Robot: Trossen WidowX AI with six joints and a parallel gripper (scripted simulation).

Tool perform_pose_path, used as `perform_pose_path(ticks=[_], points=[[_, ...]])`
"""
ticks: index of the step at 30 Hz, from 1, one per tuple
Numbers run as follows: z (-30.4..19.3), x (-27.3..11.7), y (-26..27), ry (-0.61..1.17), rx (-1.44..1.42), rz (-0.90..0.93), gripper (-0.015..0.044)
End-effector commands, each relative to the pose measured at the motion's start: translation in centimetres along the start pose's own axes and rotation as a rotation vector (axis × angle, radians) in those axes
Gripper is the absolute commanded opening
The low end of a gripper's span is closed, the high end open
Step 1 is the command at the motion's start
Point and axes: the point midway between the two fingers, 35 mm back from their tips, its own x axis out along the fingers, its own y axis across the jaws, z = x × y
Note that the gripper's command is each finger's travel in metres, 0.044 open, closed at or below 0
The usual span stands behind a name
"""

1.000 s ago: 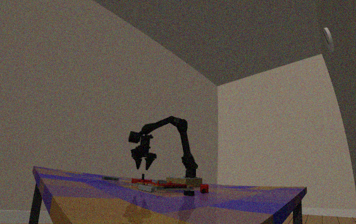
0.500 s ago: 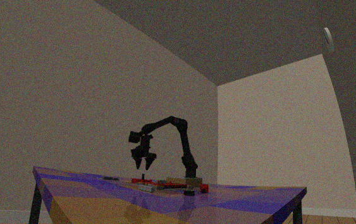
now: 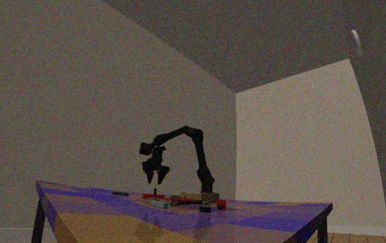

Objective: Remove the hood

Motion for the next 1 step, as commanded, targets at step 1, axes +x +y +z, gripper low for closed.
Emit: perform_pose_path(ticks=[1], points=[[0.01,-0.04,0.02,-0.001,0.001,0.002,0.044]])
